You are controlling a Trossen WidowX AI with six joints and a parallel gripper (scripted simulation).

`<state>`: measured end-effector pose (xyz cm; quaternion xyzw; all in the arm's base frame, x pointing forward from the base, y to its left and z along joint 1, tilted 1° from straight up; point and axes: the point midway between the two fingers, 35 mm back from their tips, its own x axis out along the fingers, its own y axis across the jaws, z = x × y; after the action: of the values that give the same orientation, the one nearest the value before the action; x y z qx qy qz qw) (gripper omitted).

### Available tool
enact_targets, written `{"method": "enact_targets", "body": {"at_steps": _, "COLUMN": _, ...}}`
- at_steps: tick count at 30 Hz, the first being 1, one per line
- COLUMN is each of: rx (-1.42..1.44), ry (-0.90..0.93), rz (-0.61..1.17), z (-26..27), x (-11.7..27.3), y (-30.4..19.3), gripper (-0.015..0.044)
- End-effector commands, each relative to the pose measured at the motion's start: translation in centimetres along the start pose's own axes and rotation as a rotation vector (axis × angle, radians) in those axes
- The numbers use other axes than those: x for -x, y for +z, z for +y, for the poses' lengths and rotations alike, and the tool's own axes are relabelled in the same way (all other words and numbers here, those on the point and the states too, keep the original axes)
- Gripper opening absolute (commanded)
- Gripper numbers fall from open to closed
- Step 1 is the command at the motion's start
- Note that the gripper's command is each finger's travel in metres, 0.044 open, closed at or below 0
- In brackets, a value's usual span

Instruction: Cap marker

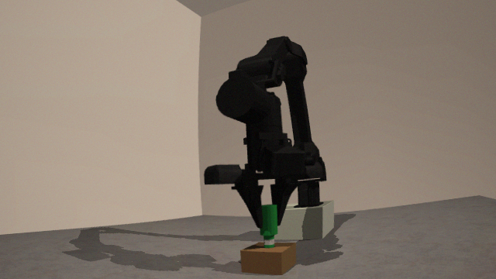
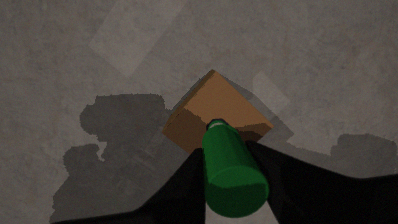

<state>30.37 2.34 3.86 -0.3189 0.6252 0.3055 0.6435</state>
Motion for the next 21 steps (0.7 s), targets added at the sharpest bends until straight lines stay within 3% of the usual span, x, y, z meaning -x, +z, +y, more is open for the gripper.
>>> {"method": "enact_targets", "body": {"at_steps": 1, "rx": 0.0, "ry": 0.0, "rz": 0.0, "z": 0.0, "x": 0.0, "y": 0.0, "gripper": 0.0026}}
{"method": "enact_targets", "body": {"at_steps": 16, "rx": 0.0, "ry": 0.0, "rz": 0.0, "z": 0.0, "x": 0.0, "y": 0.0, "gripper": 0.042}}
{"method": "enact_targets", "body": {"at_steps": 21, "rx": 0.0, "ry": 0.0, "rz": 0.0, "z": -0.2, "x": 2.1, "y": 0.2, "gripper": 0.044}}
